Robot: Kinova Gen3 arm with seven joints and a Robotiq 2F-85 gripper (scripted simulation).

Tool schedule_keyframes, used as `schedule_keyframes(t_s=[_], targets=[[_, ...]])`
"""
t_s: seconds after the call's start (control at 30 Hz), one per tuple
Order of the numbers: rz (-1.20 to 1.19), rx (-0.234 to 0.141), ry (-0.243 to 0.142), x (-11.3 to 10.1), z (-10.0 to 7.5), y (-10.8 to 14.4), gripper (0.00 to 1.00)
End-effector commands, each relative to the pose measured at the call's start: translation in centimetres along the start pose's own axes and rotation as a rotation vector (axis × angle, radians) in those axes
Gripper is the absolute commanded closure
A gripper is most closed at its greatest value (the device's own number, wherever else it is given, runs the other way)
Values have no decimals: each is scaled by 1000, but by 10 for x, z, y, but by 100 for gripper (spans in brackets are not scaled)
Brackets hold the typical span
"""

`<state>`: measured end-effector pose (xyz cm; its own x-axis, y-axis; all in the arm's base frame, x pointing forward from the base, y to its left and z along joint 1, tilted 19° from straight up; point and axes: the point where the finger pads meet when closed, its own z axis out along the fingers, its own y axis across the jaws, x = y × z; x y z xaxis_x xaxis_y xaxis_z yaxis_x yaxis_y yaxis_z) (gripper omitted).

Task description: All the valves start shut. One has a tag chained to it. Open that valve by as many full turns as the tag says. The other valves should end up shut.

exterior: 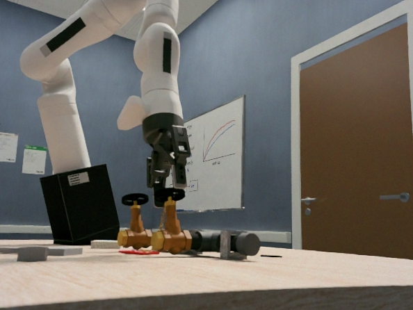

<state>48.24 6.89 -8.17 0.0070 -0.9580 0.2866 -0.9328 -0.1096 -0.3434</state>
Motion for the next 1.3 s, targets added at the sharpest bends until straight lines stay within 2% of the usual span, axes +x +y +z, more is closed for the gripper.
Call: schedule_keyframes(t_s=[0.0, 0.47, 0.8, 1.03, 1.27], targets=[[0, 1, -1, 0, -1, -1, 0], [8, 1, -1, 0, -1, -1, 0], [108, 1, -1, 0, -1, -1, 0], [343, 1, -1, 0, -1, -1, 0], [723, 1, -1, 0, -1, -1, 0]])
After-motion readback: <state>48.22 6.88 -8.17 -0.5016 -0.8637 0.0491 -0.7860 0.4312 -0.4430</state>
